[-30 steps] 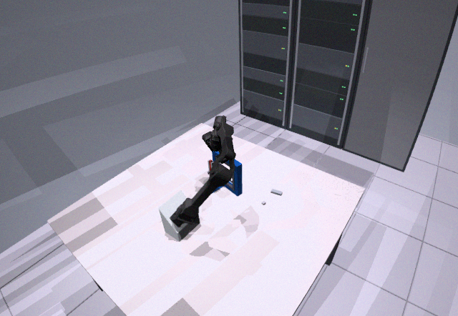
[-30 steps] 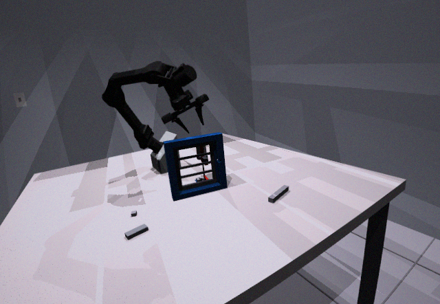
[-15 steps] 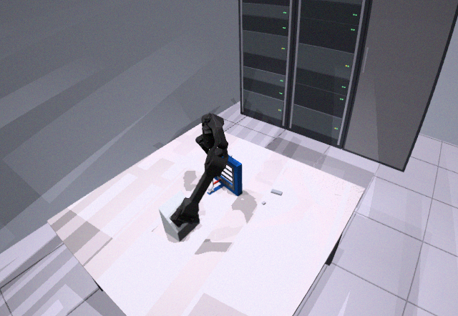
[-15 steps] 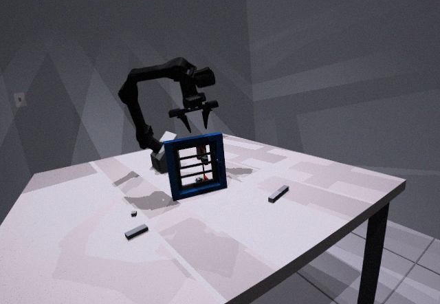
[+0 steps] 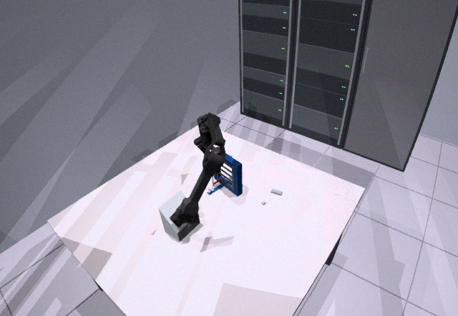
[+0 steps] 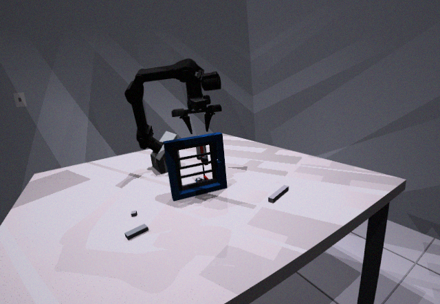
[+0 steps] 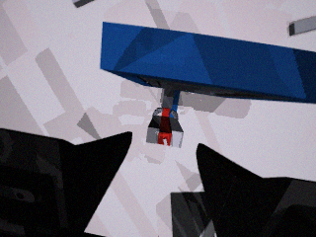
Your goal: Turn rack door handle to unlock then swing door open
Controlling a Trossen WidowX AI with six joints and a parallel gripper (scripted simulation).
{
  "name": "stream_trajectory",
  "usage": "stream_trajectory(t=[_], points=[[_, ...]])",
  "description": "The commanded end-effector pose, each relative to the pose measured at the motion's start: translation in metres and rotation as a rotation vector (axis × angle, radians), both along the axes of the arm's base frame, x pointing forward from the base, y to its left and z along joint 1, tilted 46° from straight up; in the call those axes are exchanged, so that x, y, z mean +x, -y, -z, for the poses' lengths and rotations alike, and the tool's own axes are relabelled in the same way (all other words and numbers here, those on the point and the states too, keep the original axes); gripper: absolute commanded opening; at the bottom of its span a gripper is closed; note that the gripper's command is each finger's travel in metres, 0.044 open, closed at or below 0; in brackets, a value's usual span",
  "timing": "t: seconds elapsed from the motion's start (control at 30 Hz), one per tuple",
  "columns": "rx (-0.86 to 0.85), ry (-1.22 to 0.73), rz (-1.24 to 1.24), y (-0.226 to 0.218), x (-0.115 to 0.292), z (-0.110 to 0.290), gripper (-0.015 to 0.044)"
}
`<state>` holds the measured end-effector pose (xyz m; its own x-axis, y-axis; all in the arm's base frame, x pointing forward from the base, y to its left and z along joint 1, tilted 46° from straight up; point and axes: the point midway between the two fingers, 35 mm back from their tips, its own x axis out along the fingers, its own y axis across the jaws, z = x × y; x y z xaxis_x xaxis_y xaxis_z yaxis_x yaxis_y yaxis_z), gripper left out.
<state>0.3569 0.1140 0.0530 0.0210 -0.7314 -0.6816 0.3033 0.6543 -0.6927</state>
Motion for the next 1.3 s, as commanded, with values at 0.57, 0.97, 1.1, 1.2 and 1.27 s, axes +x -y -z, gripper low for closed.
stream_trajectory(t=[0.57,0.97,1.1,1.2,1.27], points=[[0.019,-0.037,0.032,0.024,0.000,0.023,0.0293],[0.034,-0.057,0.053,0.039,-0.001,0.037,0.0293],[0.039,-0.063,0.059,0.043,-0.002,0.041,0.0293],[0.039,-0.064,0.061,0.044,-0.002,0.041,0.0267],[0.039,-0.064,0.061,0.044,-0.002,0.041,0.0215]])
